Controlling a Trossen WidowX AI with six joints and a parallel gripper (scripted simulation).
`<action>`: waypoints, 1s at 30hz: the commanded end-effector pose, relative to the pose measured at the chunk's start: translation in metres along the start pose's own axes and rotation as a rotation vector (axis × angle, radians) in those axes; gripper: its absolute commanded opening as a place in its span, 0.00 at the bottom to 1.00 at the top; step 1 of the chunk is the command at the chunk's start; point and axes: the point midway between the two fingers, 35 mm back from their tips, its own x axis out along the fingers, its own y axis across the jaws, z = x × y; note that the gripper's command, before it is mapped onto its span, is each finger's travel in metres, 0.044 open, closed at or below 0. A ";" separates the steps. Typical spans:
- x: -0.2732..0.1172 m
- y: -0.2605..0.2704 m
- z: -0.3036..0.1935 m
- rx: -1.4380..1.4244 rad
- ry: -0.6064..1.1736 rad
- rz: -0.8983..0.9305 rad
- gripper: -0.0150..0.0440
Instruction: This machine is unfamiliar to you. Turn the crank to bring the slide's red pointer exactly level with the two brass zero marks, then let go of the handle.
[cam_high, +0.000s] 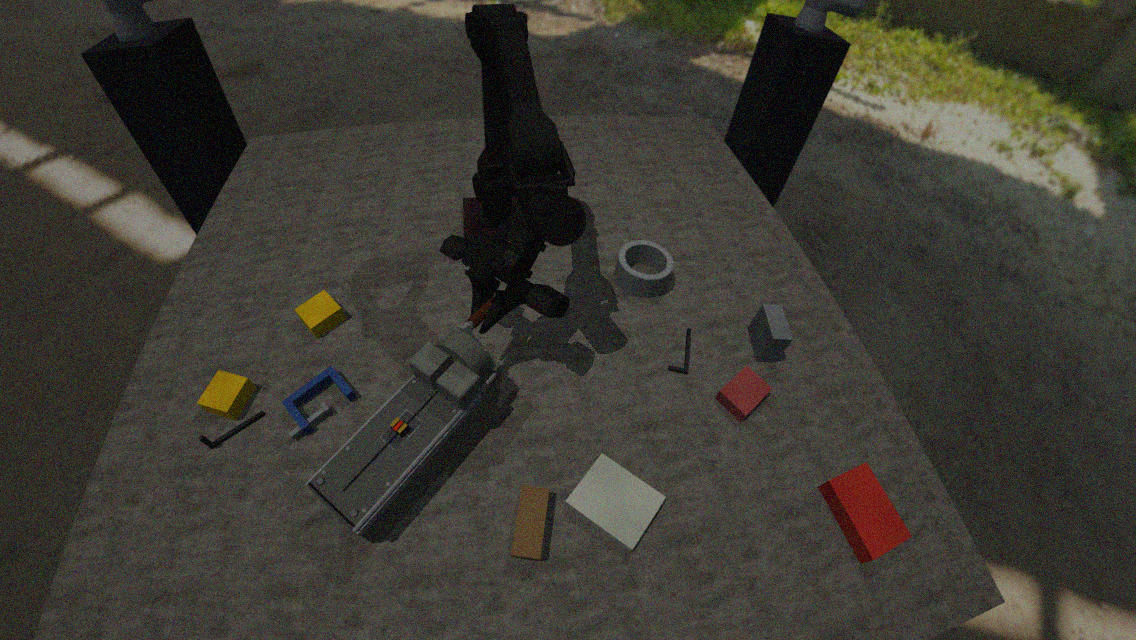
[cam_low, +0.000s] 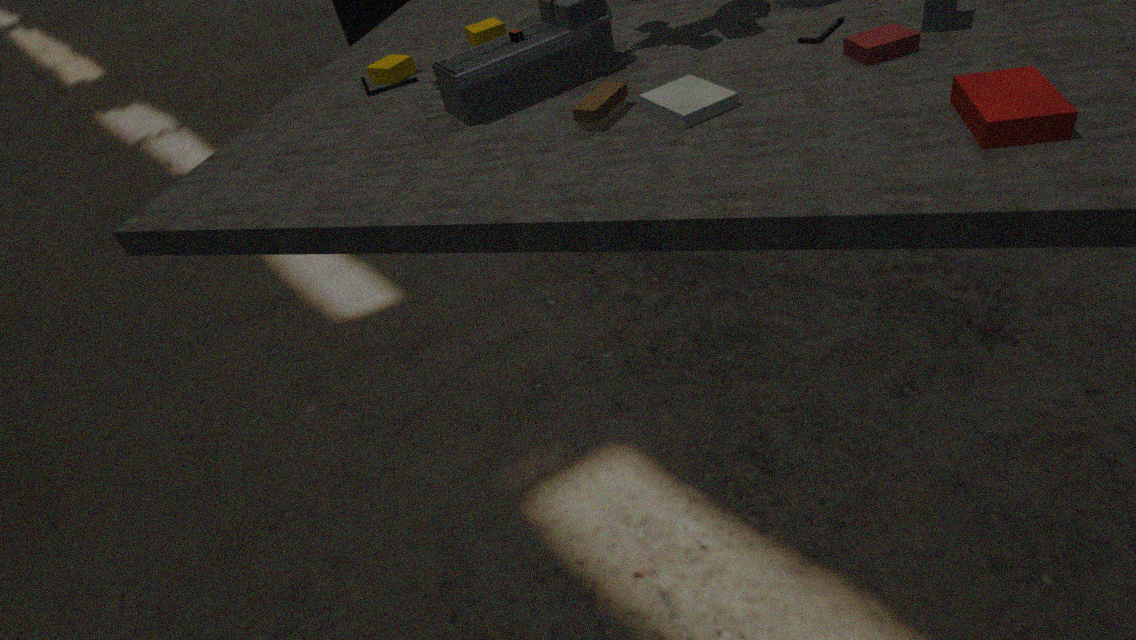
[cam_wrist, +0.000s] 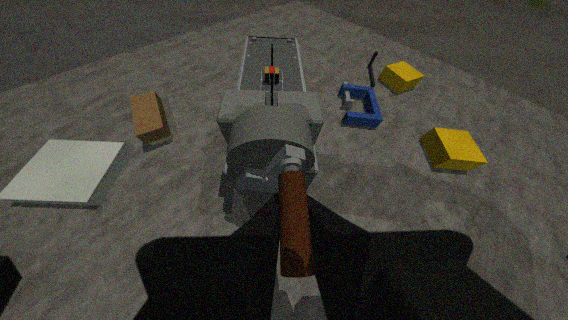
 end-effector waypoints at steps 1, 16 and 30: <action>-0.003 0.008 0.003 0.006 -0.004 0.025 0.25; -0.003 0.010 0.003 0.007 -0.004 0.026 0.25; -0.003 0.013 0.003 0.007 -0.004 0.026 0.25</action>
